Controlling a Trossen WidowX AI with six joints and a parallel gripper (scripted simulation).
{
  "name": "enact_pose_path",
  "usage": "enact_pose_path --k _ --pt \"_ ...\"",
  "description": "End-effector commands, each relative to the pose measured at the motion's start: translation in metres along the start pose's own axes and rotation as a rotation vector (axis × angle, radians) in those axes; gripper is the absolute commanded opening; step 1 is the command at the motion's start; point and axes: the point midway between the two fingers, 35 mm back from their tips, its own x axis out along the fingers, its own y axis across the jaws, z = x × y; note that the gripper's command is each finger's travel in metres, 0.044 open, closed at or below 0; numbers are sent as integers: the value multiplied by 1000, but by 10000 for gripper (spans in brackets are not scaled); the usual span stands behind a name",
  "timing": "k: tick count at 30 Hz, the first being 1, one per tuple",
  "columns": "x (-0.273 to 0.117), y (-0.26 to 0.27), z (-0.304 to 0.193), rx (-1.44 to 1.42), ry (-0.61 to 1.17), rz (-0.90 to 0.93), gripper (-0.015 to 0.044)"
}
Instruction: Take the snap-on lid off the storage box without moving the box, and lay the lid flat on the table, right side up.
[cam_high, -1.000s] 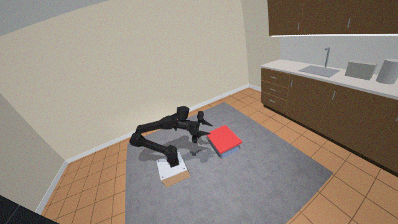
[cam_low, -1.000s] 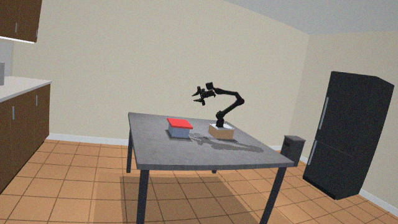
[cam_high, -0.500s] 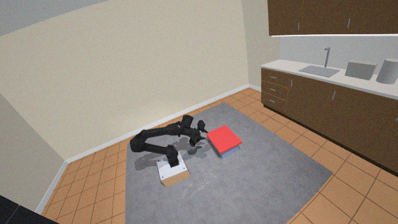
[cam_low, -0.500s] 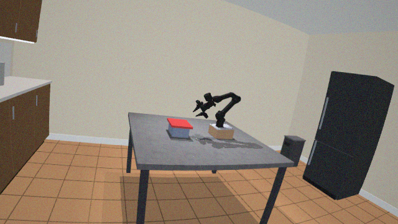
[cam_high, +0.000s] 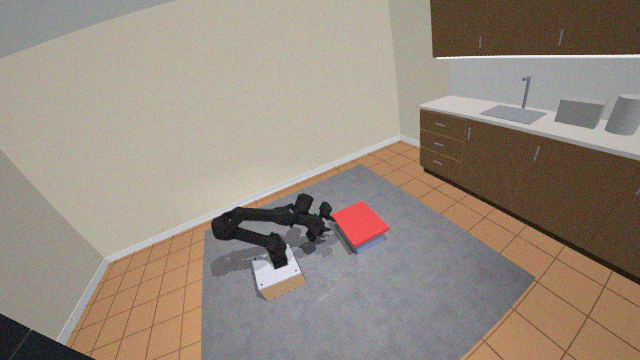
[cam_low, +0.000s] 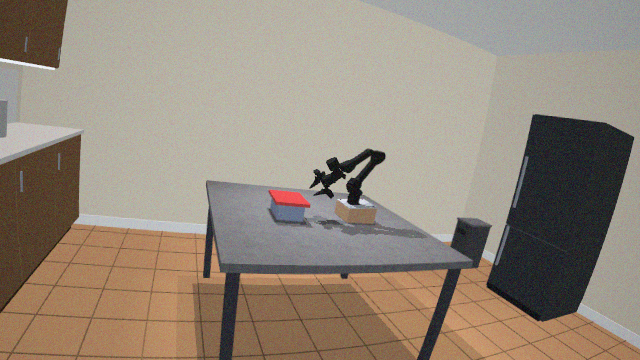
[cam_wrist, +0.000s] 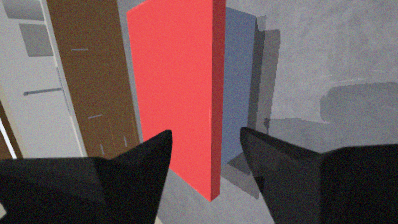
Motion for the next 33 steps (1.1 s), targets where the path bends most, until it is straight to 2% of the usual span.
enact_pose_path --k 1,33 --pt "7 -8 0 7 0 12 235" --pt "52 -3 -1 5 -1 14 235"
